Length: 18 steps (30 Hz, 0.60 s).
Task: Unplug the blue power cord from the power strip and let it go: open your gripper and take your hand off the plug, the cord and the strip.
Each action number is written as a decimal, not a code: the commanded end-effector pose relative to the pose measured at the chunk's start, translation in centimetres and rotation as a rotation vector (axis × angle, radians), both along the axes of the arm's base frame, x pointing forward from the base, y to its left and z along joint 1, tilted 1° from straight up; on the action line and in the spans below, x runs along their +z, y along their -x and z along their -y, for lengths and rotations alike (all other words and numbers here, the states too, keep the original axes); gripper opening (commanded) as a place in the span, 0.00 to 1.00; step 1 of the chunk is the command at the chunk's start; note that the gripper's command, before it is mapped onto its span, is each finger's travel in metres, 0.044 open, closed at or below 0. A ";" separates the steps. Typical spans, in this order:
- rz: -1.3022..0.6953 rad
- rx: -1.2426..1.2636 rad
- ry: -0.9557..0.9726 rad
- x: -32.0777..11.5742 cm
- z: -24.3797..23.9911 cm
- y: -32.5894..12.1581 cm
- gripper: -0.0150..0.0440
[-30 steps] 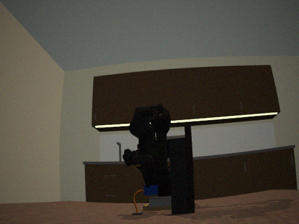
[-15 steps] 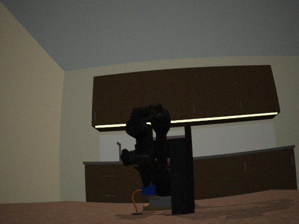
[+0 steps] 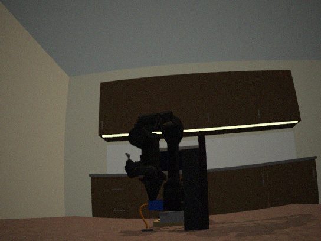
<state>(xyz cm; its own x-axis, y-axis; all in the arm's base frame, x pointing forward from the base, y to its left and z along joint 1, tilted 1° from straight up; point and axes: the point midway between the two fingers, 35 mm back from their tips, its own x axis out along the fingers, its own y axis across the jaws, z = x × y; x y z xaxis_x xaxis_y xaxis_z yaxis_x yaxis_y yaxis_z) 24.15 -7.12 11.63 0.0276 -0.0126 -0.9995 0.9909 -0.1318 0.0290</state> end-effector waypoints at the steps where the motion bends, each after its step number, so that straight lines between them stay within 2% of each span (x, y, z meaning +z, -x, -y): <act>1: -0.009 -0.005 0.002 -0.1 0.0 0.1 0.61; 6: -0.009 -0.005 0.002 0.0 0.2 0.1 0.83; 10: -0.009 -0.005 0.004 0.5 2.8 0.3 1.00; 14: -0.010 -0.005 0.007 1.2 5.8 0.9 1.00; 18: -0.010 -0.005 0.007 1.2 6.0 0.9 1.00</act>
